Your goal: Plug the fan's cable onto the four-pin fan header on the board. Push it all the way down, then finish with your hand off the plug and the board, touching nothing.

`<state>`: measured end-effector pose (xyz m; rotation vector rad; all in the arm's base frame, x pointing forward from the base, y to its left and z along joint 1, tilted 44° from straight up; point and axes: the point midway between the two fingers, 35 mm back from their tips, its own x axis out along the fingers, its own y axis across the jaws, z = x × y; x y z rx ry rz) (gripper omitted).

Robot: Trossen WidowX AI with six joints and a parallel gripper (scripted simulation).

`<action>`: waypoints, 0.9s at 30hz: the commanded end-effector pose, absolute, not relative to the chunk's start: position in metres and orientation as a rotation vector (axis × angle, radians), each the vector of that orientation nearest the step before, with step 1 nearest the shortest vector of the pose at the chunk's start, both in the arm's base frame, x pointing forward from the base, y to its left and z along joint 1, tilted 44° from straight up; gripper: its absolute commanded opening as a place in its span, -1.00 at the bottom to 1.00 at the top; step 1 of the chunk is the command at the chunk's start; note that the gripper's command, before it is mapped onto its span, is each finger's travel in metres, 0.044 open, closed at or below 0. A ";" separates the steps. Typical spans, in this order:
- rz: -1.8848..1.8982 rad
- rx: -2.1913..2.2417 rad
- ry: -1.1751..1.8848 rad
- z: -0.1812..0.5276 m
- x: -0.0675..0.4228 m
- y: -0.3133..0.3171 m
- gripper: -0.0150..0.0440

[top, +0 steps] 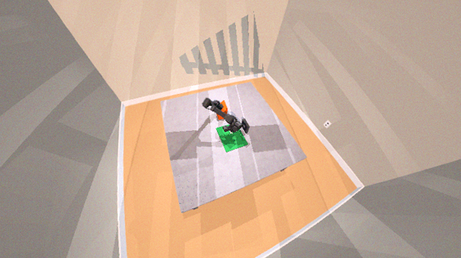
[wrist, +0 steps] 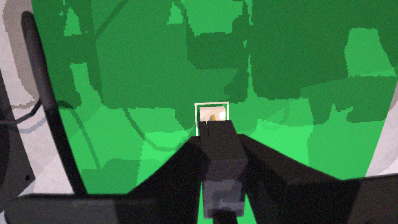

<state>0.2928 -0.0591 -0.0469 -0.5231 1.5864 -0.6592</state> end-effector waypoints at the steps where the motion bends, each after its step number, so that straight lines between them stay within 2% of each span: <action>1: -0.657 -0.530 1.586 -0.048 0.293 -0.060 -0.49; 27: -0.657 -0.531 1.586 -0.057 0.291 -0.069 -0.49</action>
